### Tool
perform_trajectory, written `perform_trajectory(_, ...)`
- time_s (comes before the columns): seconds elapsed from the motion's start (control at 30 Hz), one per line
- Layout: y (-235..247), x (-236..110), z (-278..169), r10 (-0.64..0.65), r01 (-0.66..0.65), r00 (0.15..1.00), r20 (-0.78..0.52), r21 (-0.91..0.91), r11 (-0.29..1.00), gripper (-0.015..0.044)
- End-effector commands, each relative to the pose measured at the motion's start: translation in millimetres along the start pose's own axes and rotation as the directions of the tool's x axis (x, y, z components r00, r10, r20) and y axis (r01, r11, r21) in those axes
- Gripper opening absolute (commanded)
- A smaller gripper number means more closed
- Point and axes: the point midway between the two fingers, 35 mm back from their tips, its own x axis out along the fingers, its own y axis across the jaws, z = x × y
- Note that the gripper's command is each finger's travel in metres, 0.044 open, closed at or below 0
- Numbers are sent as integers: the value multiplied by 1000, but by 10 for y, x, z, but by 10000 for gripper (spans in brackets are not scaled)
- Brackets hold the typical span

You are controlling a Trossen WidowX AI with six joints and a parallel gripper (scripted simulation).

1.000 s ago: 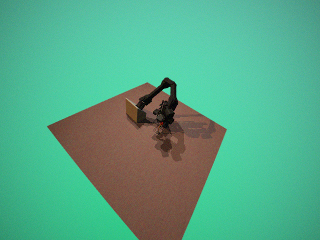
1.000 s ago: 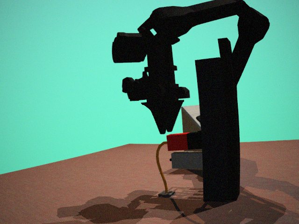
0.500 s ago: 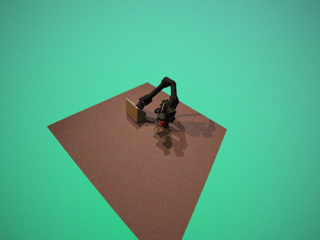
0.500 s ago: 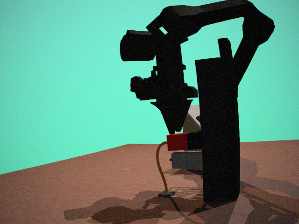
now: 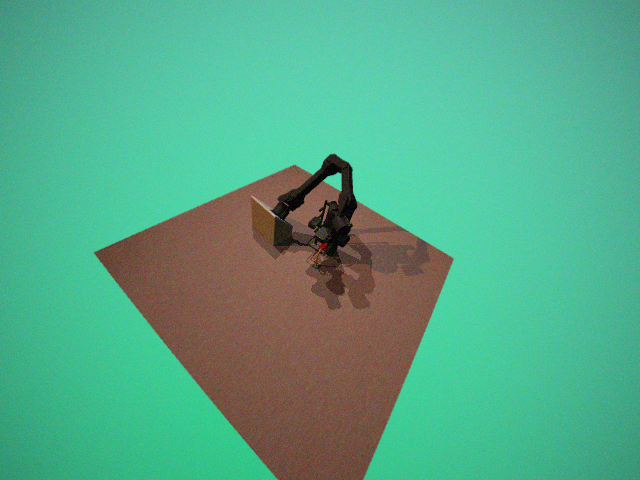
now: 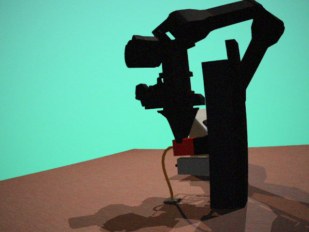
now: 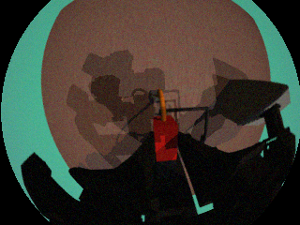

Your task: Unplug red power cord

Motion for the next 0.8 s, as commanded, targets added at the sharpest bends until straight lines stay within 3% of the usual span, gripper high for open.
perform_trajectory(0.0,1,-2,-1,0,0,1000,0,0,1000,55)
perform_trajectory(0.2,1,-2,2,0,0,1000,0,0,1000,0)
perform_trajectory(0.77,23,-13,248,0,0,1000,2,1,1000,0)
